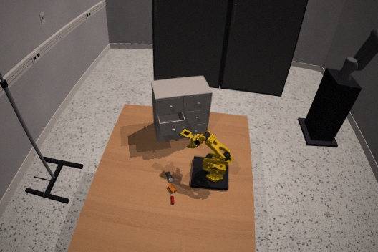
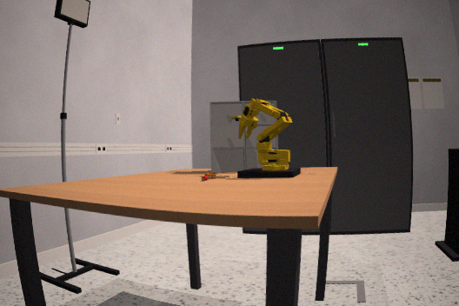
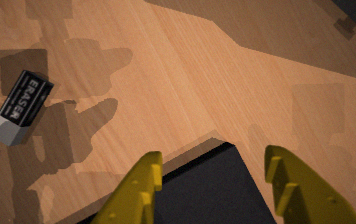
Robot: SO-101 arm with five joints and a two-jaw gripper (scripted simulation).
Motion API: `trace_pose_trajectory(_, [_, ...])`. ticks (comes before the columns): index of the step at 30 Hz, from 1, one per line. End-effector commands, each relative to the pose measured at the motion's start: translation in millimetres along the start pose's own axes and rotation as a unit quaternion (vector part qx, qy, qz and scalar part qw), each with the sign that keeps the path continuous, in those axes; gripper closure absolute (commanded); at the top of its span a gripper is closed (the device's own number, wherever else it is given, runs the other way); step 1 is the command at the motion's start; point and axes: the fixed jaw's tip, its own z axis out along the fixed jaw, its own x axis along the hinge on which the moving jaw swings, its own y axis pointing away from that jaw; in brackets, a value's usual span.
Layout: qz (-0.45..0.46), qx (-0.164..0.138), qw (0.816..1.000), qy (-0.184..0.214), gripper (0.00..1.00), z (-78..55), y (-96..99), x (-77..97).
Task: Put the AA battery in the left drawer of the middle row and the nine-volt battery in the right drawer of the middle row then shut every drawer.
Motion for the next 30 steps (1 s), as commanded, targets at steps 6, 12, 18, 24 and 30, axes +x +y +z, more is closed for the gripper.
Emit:
trace_pose_trajectory(6, [0.009,0.011,0.984,-0.177,0.79,-75.2,-3.7,-38.4])
trace_pose_trajectory(12, [0.012,0.015,0.967,-0.255,0.79,-111.3,-4.1,-42.7])
trace_pose_trajectory(18, [0.012,0.016,0.963,-0.268,0.79,-117.3,-4.1,-42.6])
trace_pose_trajectory(24, [0.012,0.016,0.963,-0.268,0.79,-117.3,-4.1,-42.6])
trace_pose_trajectory(30, [0.002,0.003,0.963,-0.268,0.79,-117.4,0.0,-42.6])
